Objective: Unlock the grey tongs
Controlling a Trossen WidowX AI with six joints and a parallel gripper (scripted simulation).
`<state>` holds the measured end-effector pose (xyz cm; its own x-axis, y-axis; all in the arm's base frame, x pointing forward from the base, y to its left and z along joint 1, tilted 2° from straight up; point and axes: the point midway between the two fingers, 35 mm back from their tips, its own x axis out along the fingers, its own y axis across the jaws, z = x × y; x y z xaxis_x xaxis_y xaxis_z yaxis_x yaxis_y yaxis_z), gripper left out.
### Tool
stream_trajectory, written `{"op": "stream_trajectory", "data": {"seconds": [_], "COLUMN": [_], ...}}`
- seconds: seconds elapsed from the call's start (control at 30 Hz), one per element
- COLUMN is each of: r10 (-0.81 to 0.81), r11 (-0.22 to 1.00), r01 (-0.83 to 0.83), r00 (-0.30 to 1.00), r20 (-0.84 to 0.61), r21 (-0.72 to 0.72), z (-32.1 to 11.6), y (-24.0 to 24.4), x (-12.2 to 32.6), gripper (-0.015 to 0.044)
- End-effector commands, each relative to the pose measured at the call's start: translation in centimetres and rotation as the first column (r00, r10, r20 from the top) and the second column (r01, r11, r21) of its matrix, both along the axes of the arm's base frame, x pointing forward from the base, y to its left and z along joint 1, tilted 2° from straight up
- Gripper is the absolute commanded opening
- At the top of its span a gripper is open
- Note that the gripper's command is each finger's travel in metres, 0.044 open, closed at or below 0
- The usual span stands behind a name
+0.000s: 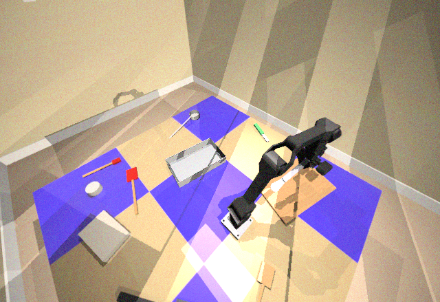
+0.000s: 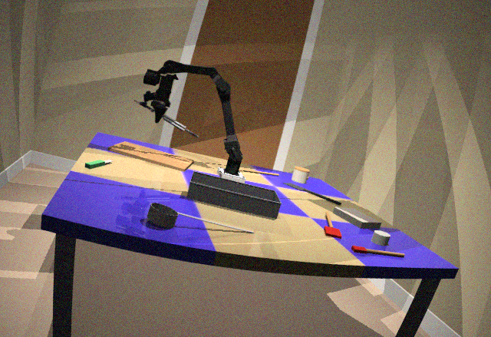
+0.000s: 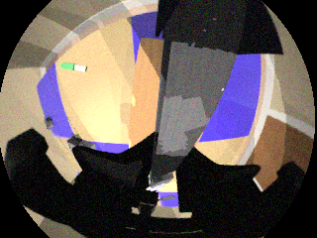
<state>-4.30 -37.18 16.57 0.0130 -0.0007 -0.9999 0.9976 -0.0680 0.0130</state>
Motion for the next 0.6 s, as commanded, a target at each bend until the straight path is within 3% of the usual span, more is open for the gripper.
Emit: {"op": "stream_trajectory", "data": {"seconds": [0.0, 0.27, 0.57], "r10": [-0.084, -0.088, -0.095], "r11": [0.996, 0.996, 0.983], "r01": [0.084, 0.088, 0.092], "r00": [0.996, 0.996, 0.995], "r20": [-0.008, -0.009, -0.016], "r21": [-0.003, -0.012, -0.159], "z": [0.16, 0.19, 0.83], "y": [0.94, 0.94, 0.52], "x": [-2.6, -2.71, -2.82], "gripper": [-0.015, -0.015, -0.015]}}
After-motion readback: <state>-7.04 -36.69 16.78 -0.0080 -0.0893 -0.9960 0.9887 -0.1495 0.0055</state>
